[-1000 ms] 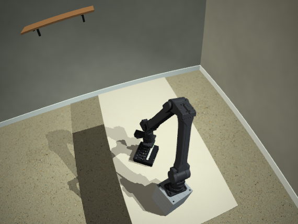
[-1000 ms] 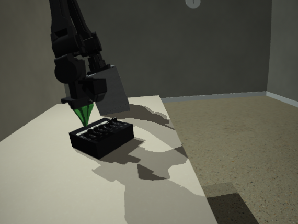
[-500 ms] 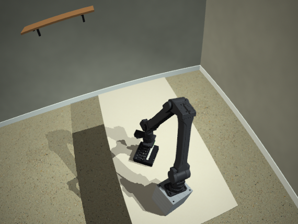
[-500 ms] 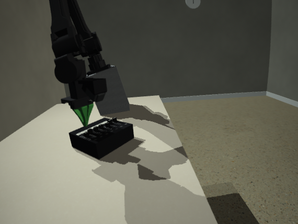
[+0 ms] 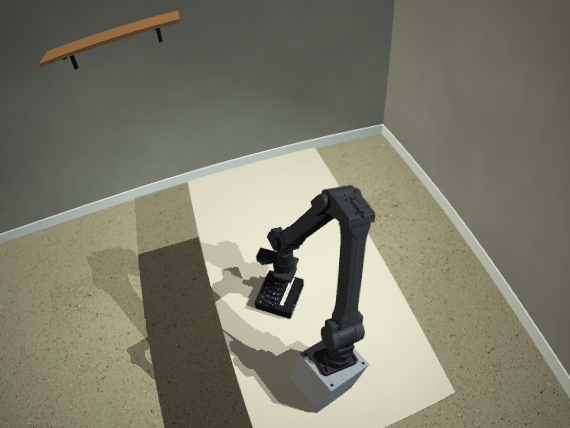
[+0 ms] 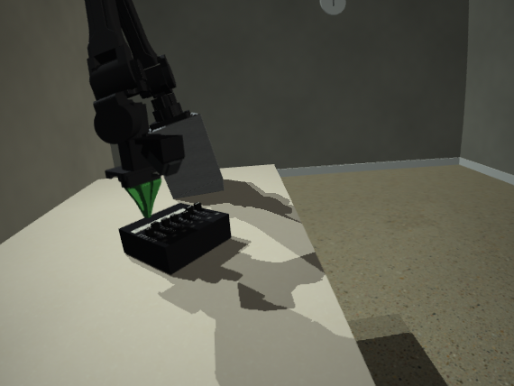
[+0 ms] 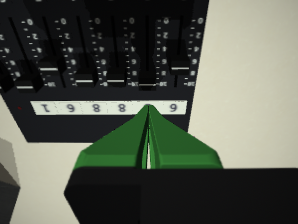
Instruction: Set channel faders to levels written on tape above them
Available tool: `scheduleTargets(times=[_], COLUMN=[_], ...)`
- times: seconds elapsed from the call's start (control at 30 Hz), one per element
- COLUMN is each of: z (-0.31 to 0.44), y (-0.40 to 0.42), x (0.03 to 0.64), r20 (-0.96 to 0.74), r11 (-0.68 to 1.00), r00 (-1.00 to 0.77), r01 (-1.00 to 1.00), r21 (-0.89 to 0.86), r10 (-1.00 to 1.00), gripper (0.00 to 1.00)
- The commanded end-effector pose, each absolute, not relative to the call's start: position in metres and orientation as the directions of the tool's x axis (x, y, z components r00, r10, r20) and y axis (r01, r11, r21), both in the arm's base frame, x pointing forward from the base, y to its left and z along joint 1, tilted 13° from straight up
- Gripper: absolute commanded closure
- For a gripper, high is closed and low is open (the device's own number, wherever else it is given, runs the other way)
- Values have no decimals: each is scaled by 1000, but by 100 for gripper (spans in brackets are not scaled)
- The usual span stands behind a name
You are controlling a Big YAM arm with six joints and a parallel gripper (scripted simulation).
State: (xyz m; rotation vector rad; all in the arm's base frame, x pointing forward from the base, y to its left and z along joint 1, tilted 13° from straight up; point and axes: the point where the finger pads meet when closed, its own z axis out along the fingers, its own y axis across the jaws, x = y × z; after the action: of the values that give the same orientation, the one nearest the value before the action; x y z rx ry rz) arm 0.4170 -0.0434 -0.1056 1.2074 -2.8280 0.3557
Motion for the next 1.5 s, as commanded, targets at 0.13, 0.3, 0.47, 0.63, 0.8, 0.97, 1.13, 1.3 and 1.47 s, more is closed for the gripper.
scheduleTargets(times=[0.13, 0.3, 0.47, 0.63, 0.8, 0.97, 1.13, 1.3, 1.47], z=[-106, -106, -105, -97, -94, -94, -94, -94, -94], y=[-46, -46, -46, -49, -49, -48, -48, -48, -48], x=[420, 420, 419, 422, 422, 422, 422, 422, 422], r20=[119, 119, 119, 105, 101, 101, 101, 101, 101], r11=[667, 667, 667, 669, 667, 665, 666, 666, 666], r00=[-693, -693, -693, -698, -696, -694, -695, -695, -695], r01=[-718, -718, -718, -712, -713, -714, -714, -714, -714], r21=[-198, -198, -198, -213, -218, -218, -218, -218, -218], r10=[-711, -711, -711, -709, -711, -713, -712, -712, -712], gripper=[100, 100, 100, 100, 100, 100, 100, 100, 100])
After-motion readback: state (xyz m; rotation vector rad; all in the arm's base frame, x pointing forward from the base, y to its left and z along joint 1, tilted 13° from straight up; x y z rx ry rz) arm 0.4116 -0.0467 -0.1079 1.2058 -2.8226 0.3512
